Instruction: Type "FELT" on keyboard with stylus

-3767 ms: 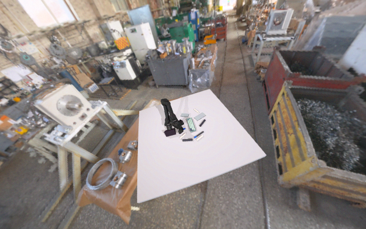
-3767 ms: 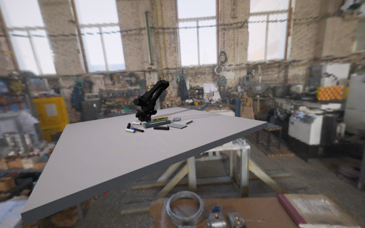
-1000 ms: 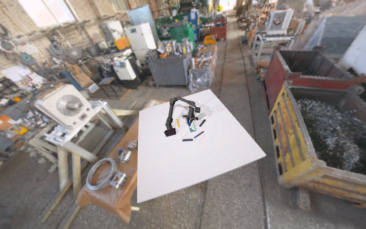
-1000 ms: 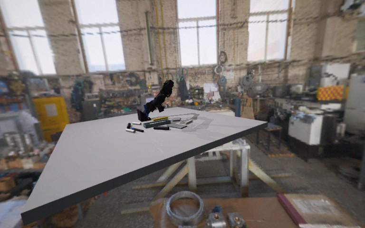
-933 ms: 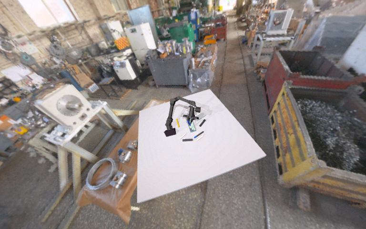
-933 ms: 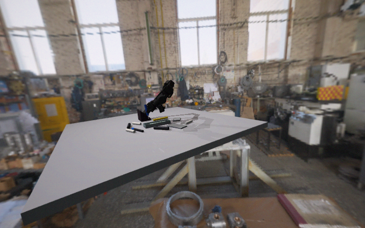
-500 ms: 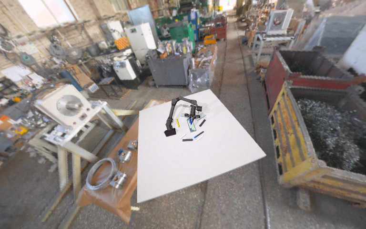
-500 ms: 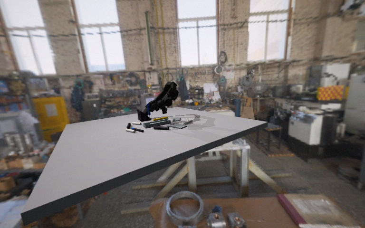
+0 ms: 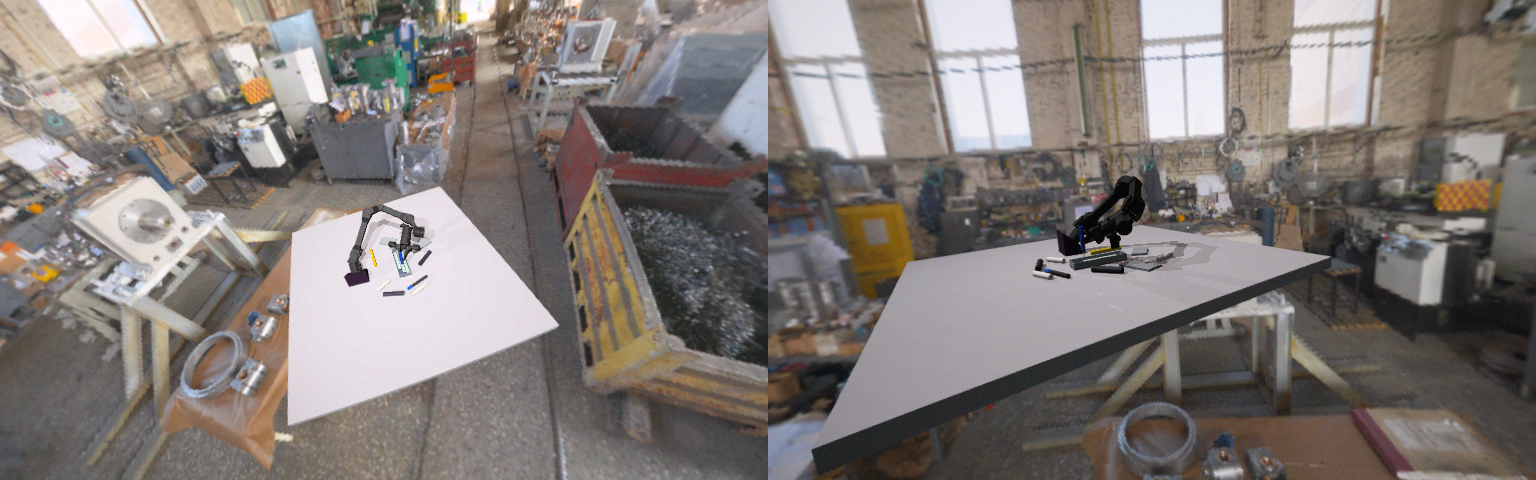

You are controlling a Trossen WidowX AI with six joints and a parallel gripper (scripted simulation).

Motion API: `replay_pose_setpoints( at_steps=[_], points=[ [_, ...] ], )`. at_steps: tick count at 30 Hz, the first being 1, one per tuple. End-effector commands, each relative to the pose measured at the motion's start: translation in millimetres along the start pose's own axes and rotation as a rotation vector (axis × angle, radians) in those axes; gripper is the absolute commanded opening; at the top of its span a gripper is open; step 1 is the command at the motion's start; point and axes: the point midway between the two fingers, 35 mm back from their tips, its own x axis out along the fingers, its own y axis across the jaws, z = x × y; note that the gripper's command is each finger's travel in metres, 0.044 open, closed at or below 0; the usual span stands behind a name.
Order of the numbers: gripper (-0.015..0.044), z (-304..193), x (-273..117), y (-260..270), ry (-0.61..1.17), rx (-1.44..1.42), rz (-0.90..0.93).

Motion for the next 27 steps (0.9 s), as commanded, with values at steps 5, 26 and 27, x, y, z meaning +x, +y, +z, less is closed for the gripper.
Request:
replay_pose_setpoints(
  at_steps=[5,26,27],
  points=[
    [0.0081,5.5,2.6,0.3,-0.003,0.004,0.001],
    [0.0081,11.0,5.6,0.3,-0.003,0.004,0.001],
    [0.0081,11.1,5.7,0.3,-0.003,0.004,0.001]
  ],
)
